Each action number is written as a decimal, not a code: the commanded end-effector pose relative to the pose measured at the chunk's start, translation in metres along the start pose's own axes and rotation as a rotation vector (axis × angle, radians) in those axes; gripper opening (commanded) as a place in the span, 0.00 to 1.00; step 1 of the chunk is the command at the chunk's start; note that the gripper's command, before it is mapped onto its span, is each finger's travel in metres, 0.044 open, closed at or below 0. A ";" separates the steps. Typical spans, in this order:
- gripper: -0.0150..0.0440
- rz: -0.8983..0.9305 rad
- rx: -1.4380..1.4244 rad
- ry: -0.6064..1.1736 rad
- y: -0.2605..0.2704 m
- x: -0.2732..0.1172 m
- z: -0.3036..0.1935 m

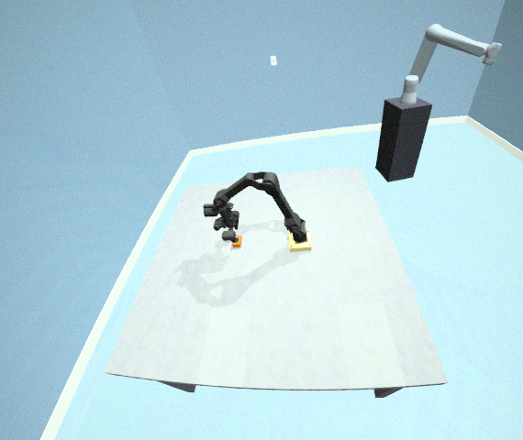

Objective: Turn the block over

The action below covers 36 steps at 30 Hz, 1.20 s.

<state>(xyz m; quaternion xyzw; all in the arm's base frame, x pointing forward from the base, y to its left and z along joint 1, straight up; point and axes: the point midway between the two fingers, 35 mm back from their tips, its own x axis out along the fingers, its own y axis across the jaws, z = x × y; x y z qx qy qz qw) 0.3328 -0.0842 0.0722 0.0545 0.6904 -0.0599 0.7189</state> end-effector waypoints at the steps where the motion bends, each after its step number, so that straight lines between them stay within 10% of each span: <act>1: 1.00 0.004 -0.004 0.001 0.001 0.013 0.001; 29: 1.00 0.004 -0.004 0.001 0.002 0.049 0.000; 36: 0.75 0.004 -0.004 0.001 0.002 0.049 0.000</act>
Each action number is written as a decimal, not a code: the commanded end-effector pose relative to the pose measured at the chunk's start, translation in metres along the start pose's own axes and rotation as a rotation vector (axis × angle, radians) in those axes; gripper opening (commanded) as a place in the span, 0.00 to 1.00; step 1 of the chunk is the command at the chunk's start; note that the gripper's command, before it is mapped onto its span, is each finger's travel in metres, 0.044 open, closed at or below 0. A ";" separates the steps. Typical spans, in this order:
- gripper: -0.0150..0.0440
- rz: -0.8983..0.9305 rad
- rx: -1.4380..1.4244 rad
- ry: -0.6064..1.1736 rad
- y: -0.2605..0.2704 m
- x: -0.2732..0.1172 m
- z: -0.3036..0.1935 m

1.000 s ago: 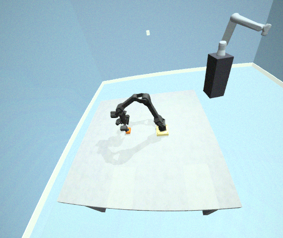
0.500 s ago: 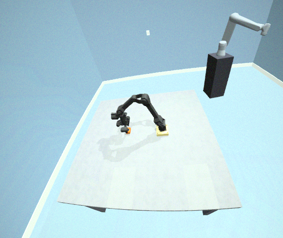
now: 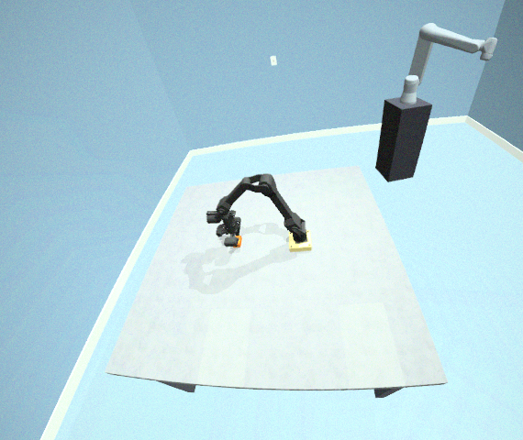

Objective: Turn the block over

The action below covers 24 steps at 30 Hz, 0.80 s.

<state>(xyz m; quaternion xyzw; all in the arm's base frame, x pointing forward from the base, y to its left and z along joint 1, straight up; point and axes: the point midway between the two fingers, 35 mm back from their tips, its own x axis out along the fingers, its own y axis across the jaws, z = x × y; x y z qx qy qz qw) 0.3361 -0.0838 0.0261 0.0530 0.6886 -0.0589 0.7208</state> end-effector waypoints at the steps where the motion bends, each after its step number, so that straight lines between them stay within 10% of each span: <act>1: 0.74 0.004 -0.001 0.007 0.001 0.003 -0.001; 20: 0.53 0.004 -0.001 0.007 0.001 0.003 -0.001; 24: 0.35 0.004 -0.001 0.007 0.001 -0.016 0.000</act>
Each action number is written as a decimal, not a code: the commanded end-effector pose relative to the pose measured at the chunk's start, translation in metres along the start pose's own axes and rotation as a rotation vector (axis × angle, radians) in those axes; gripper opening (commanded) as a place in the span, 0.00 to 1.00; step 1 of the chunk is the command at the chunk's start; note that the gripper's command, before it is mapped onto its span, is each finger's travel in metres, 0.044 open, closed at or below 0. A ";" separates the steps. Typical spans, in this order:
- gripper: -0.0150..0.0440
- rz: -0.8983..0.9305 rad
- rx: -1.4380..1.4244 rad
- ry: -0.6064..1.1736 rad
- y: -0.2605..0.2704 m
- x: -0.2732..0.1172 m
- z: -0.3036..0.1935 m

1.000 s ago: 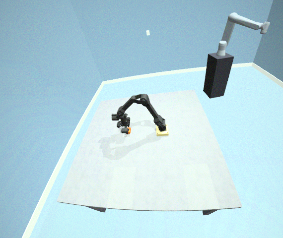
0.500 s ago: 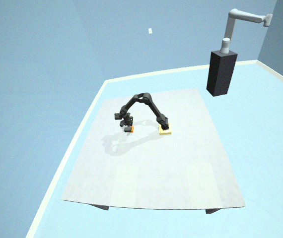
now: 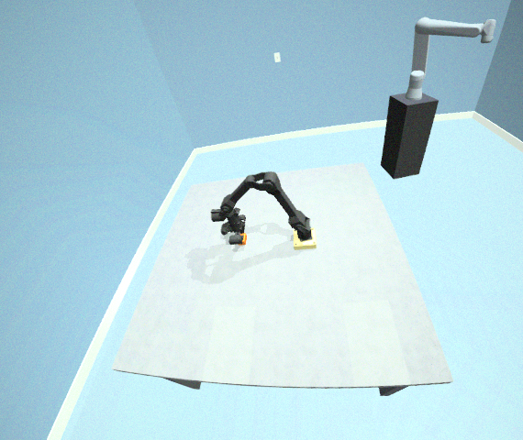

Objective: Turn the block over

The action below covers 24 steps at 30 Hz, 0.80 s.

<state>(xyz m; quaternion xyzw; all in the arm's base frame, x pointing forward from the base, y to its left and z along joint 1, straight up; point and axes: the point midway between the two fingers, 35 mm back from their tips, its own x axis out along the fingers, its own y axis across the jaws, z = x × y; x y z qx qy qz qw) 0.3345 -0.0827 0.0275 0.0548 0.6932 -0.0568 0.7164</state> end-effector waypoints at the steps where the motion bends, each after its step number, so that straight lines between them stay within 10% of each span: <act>1: 0.31 0.000 0.000 -0.007 0.000 -0.020 0.001; 24: 0.25 0.003 0.005 -0.292 -0.001 -0.016 0.003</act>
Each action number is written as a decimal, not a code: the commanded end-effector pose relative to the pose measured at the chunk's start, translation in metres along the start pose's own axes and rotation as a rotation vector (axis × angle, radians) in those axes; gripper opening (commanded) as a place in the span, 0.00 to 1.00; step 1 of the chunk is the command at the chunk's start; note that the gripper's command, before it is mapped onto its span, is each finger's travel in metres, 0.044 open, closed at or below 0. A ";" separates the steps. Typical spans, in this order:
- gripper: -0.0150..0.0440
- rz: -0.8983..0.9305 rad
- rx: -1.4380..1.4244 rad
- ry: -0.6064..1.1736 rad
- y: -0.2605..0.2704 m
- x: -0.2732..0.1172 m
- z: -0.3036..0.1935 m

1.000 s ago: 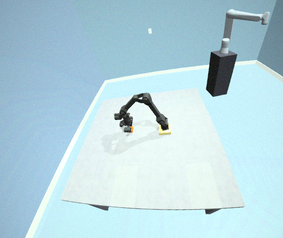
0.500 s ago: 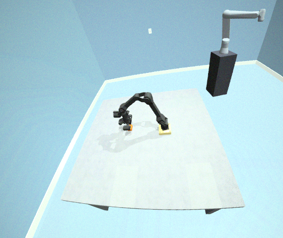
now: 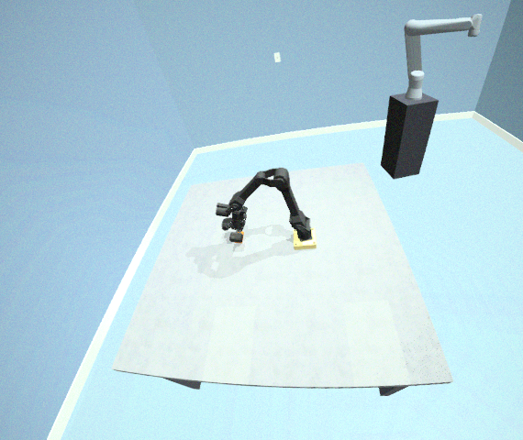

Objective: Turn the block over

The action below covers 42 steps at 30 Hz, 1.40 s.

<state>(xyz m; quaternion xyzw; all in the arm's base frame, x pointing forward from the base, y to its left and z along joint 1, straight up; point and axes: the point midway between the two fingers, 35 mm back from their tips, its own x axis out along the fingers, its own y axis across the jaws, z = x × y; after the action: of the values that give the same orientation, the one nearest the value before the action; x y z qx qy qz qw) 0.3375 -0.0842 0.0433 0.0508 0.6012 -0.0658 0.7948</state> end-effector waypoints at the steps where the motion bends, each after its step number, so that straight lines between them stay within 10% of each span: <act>1: 0.25 0.004 -0.004 -0.066 0.000 -0.001 -0.001; 42: 0.25 0.003 -0.002 -0.599 -0.002 0.034 0.002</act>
<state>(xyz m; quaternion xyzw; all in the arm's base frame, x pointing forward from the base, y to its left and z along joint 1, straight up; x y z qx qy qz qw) 0.3522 -0.0891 0.0231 0.0254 0.3445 -0.0764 0.9353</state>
